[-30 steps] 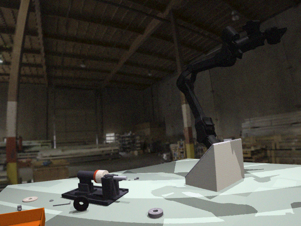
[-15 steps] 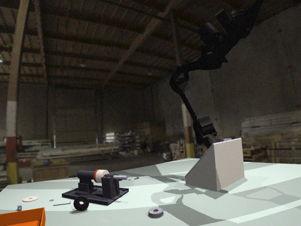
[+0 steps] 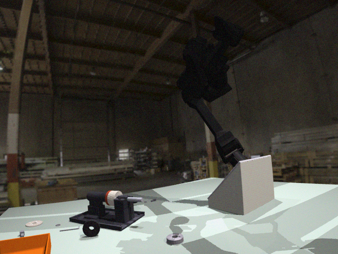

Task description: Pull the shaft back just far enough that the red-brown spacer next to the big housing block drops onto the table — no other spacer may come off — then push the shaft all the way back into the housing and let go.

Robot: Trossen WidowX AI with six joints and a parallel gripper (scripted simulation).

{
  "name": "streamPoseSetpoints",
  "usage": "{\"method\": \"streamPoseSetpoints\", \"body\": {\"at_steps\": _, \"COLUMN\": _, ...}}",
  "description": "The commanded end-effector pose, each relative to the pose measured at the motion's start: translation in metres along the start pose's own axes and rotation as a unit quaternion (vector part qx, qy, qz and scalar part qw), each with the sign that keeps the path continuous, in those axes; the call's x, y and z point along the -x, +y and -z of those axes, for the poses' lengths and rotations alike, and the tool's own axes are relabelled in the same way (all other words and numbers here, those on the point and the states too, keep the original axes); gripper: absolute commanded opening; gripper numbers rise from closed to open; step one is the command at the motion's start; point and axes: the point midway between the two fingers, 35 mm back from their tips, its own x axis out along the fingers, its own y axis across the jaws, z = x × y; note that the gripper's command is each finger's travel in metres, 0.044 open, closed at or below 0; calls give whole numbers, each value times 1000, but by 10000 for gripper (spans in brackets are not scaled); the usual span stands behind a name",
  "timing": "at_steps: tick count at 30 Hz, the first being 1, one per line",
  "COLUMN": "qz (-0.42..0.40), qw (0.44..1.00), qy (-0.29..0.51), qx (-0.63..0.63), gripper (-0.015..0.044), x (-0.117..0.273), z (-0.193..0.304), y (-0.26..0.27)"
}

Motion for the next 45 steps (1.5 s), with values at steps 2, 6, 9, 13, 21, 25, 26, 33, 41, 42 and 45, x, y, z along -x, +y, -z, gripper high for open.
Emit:
{"method": "streamPoseSetpoints", "body": {"at_steps": 2, "qz": 131, "qw": 991, "qy": -30, "qx": 16, "gripper": 440, "x": 2, "z": -12, "y": -85}}
{"method": "streamPoseSetpoints", "body": {"at_steps": 6, "qz": 239, "qw": 969, "qy": -50, "qx": 27, "gripper": 440, "x": 16, "z": -23, "y": -152}}
{"method": "streamPoseSetpoints", "body": {"at_steps": 9, "qz": 321, "qw": 945, "qy": -60, "qx": 34, "gripper": 440, "x": 33, "z": -29, "y": -201}}
{"method": "streamPoseSetpoints", "body": {"at_steps": 13, "qz": 428, "qw": 901, "qy": -64, "qx": 42, "gripper": 440, "x": 66, "z": -33, "y": -262}}
{"method": "streamPoseSetpoints", "body": {"at_steps": 21, "qz": 629, "qw": 774, "qy": -44, "qx": 50, "gripper": 440, "x": 160, "z": -22, "y": -355}}
{"method": "streamPoseSetpoints", "body": {"at_steps": 25, "qz": 714, "qw": 698, "qy": -22, "qx": 49, "gripper": 440, "x": 213, "z": -11, "y": -383}}
{"method": "streamPoseSetpoints", "body": {"at_steps": 26, "qz": 725, "qw": 687, "qy": -19, "qx": 49, "gripper": 440, "x": 220, "z": -9, "y": -386}}
{"method": "streamPoseSetpoints", "body": {"at_steps": 33, "qz": 728, "qw": 684, "qy": -18, "qx": 49, "gripper": 440, "x": 218, "z": -10, "y": -388}}
{"method": "streamPoseSetpoints", "body": {"at_steps": 41, "qz": 728, "qw": 684, "qy": -18, "qx": 49, "gripper": 440, "x": 219, "z": -10, "y": -388}}
{"method": "streamPoseSetpoints", "body": {"at_steps": 42, "qz": 728, "qw": 684, "qy": -18, "qx": 49, "gripper": 440, "x": 219, "z": -10, "y": -388}}
{"method": "streamPoseSetpoints", "body": {"at_steps": 45, "qz": 728, "qw": 684, "qy": -18, "qx": 49, "gripper": 440, "x": 219, "z": -10, "y": -388}}
